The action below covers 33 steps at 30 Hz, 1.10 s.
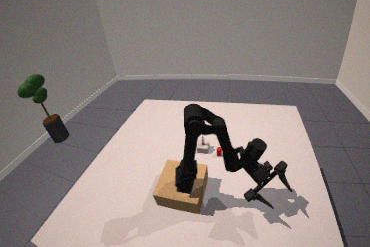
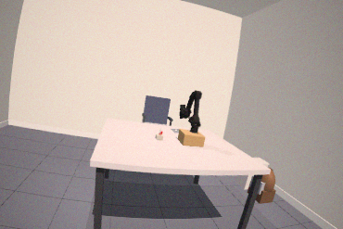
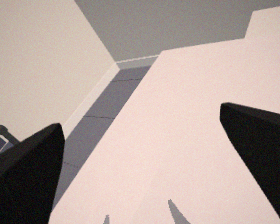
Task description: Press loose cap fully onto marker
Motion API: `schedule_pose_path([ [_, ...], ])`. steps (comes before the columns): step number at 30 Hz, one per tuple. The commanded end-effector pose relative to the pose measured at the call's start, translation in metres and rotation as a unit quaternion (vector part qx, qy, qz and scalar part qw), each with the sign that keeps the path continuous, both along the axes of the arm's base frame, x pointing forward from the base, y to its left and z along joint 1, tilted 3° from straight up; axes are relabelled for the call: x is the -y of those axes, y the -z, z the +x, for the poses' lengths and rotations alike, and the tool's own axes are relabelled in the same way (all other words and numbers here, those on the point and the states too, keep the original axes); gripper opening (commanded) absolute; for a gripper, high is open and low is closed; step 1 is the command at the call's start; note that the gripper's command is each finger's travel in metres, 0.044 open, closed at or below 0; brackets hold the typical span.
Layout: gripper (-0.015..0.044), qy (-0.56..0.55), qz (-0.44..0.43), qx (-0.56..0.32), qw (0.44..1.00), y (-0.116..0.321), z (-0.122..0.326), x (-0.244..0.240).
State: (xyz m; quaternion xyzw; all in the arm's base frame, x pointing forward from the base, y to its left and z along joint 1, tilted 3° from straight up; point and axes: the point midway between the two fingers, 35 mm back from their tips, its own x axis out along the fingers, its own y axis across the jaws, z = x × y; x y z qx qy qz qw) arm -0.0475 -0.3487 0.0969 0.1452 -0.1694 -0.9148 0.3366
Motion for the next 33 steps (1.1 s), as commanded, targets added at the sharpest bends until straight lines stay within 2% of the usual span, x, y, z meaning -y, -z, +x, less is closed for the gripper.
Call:
schedule_pose_path([
  [1,0.0374,-0.005,0.004,-0.001,1.0,0.001,0.002,0.001],
  [6,0.0243,-0.146,0.119,-0.027,0.982,0.02,0.071,0.025],
  [7,0.0237,-0.178,0.144,-0.033,0.973,0.025,0.088,0.027],
  [10,0.0237,-0.271,0.219,-0.055,0.936,0.039,0.137,0.027],
  [19,0.0237,-0.439,0.358,-0.1,0.818,0.062,0.229,-0.007],
  [26,0.0237,-0.543,0.449,-0.138,0.696,0.073,0.283,-0.058],
  [33,0.0237,-0.622,0.529,-0.17,0.553,0.074,0.32,-0.125],
])
